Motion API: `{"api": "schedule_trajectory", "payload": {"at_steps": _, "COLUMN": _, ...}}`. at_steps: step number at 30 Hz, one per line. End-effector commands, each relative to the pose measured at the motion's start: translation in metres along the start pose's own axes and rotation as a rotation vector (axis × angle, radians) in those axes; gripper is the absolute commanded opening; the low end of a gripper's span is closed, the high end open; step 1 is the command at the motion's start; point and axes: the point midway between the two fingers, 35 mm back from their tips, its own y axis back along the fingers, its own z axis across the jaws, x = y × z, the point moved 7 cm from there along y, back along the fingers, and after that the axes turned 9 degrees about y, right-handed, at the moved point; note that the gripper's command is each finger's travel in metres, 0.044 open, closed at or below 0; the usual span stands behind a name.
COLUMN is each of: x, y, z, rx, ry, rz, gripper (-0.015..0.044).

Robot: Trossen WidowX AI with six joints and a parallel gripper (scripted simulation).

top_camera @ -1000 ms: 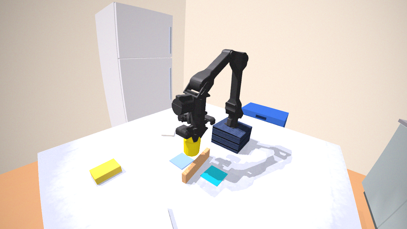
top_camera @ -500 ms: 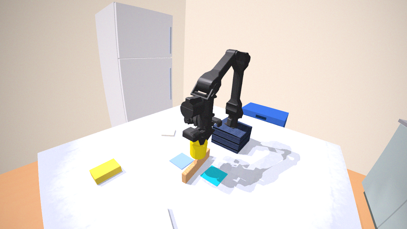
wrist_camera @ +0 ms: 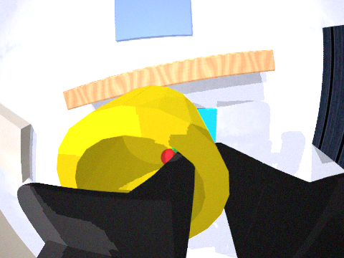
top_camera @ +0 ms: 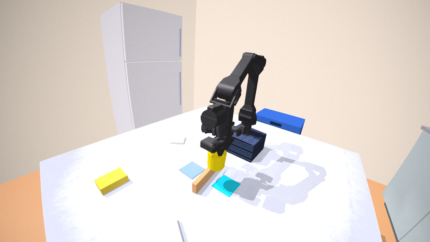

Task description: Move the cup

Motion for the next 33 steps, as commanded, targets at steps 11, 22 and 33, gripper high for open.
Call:
{"api": "schedule_trajectory", "payload": {"at_steps": 11, "x": 0.028, "y": -0.002, "z": -0.004, "rx": 0.009, "ry": -0.003, "rz": 0.006, "gripper": 0.0000}}
{"api": "schedule_trajectory", "payload": {"at_steps": 22, "x": 0.048, "y": -0.003, "z": -0.008, "rx": 0.009, "ry": -0.003, "rz": 0.008, "gripper": 0.0000}}
{"api": "schedule_trajectory", "payload": {"at_steps": 33, "x": 0.048, "y": -0.020, "z": -0.006, "rx": 0.009, "ry": -0.003, "rz": 0.008, "gripper": 0.0000}}
